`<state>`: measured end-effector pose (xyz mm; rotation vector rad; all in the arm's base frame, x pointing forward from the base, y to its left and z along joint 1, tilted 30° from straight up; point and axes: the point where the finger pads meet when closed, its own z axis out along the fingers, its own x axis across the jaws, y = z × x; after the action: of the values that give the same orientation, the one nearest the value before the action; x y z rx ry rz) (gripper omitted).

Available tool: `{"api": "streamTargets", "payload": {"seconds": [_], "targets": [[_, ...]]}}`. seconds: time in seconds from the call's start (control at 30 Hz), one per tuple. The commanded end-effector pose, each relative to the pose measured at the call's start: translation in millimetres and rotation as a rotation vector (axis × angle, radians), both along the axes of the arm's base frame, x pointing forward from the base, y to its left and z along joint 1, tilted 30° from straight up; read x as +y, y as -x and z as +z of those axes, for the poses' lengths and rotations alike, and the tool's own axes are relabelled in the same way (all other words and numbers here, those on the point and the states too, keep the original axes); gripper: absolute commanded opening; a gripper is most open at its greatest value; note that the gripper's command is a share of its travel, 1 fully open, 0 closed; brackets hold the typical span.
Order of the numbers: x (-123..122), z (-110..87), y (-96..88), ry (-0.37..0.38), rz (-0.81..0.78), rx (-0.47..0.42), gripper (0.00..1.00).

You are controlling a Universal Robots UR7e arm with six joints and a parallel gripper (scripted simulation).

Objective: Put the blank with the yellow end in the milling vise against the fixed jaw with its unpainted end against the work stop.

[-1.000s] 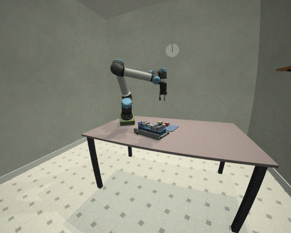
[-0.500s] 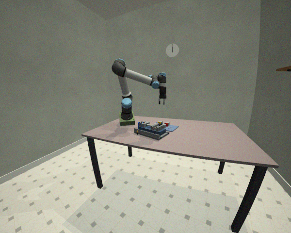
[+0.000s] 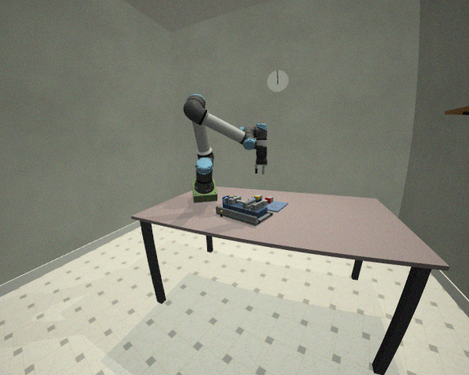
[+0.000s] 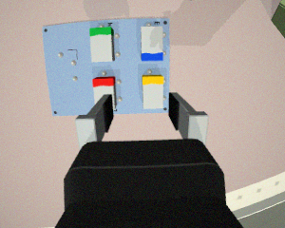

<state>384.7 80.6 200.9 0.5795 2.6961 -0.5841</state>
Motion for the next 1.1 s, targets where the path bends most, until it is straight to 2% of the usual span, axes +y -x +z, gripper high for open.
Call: {"api": "streamTargets", "payload": {"seconds": [0.0,0.13,0.3,0.7,0.87,1.07], "targets": [[-1,-4.6,-1.6,-0.001,0.001,-0.003,1.00],[-1,-4.6,-1.6,-0.001,0.001,-0.003,1.00],[-8,-52.5,-6.4,-0.001,0.001,-0.003,1.00],[-8,-52.5,-6.4,-0.001,0.001,-0.003,1.00],[-17,-110.1,-12.4,-0.001,0.002,-0.003,1.00],[-17,-110.1,-12.4,-0.001,0.002,-0.003,1.00]]}}
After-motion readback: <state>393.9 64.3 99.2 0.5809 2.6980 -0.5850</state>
